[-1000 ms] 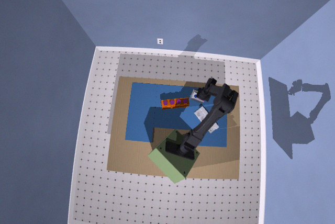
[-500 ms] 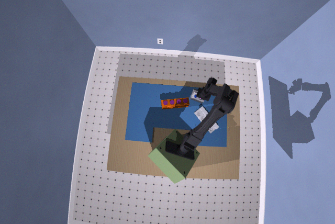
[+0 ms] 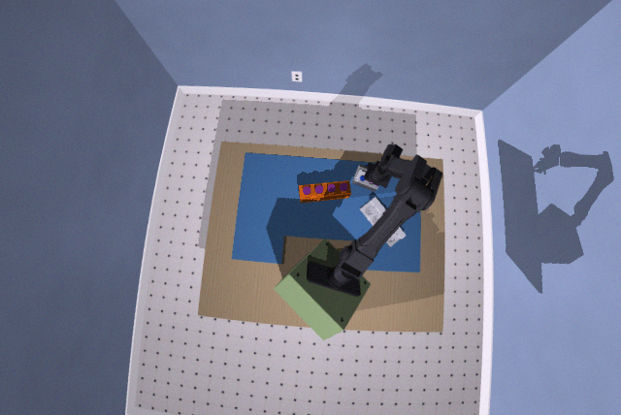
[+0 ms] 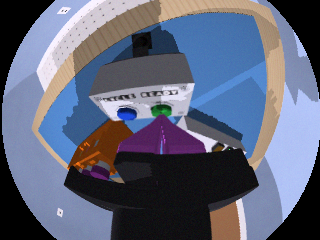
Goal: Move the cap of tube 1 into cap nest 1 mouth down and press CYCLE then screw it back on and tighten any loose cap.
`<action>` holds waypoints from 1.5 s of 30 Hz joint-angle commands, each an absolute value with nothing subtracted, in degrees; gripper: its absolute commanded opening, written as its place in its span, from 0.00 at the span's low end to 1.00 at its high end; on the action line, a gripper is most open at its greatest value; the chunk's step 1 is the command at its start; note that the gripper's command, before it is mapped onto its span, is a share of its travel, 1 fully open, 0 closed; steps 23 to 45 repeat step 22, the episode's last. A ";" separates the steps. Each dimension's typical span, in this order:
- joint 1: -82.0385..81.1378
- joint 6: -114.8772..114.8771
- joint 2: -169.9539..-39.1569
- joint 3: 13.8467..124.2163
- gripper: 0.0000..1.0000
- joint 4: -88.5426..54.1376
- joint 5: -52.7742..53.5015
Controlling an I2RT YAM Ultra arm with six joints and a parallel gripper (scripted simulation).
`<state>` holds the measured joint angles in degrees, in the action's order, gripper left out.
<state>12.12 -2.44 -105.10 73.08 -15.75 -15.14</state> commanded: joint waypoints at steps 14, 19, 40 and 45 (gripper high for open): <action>12.18 -2.61 -105.14 73.19 0.00 -15.16 -14.91; 12.31 -2.72 -105.76 73.41 0.00 -14.74 -14.82; 12.39 -2.77 -106.13 73.54 0.00 -14.49 -14.77; 12.39 -2.77 -106.13 73.54 0.00 -14.49 -14.77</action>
